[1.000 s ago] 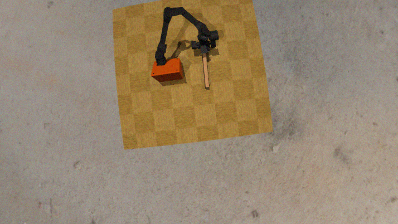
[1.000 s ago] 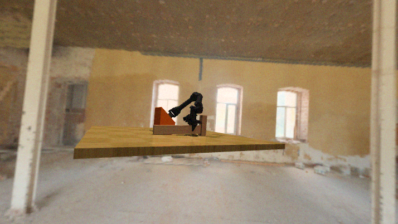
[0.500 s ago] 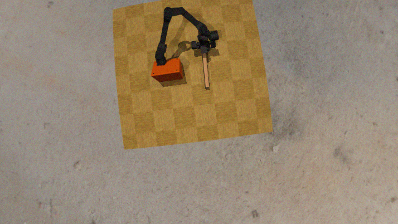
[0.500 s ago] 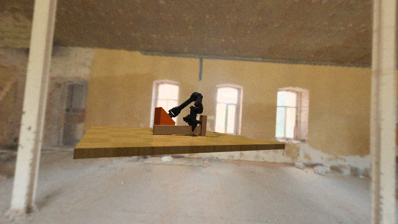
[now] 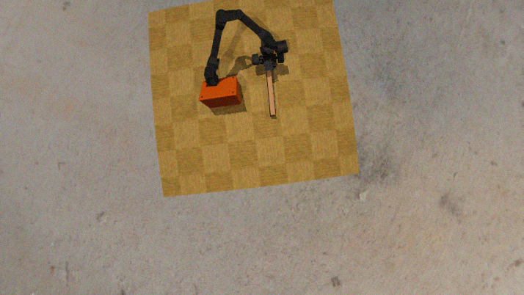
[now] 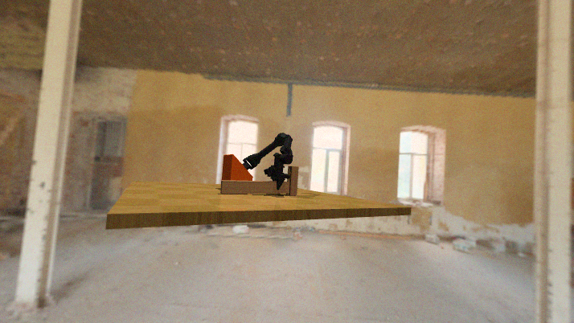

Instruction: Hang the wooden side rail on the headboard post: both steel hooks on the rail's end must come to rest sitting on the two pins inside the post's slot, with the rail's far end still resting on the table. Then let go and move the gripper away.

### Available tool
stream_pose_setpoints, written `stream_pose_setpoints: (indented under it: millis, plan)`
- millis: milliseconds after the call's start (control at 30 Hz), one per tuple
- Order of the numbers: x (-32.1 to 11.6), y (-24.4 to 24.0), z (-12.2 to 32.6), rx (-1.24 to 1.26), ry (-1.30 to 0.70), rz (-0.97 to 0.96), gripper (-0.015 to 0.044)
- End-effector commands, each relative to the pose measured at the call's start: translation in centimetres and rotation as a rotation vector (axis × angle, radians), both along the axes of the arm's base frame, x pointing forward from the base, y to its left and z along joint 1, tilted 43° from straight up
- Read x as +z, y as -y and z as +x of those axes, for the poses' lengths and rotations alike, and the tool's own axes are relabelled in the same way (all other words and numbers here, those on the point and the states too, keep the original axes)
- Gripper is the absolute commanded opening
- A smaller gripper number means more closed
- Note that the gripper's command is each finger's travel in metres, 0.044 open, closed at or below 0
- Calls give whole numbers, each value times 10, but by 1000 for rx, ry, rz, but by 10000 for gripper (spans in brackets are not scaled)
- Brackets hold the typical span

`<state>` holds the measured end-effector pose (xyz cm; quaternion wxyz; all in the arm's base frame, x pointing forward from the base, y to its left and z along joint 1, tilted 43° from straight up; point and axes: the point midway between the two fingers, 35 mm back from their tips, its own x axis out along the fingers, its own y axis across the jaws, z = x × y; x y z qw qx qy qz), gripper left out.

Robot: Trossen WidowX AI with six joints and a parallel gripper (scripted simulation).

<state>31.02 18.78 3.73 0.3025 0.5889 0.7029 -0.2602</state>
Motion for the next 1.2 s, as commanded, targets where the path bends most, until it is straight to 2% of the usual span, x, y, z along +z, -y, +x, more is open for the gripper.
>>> stream_pose_setpoints:
  millis: [0,233,367,600,800,1167]
  plan:
    - [0,0,0,0,0,0,157]
    - [2,1,0,0,1,0,341]
    - [19,18,4,-1,4,5,440]
    - [29,27,5,-2,6,9,440]
    - [9,48,9,-2,6,7,440]
    - [11,46,9,-8,0,6,440]
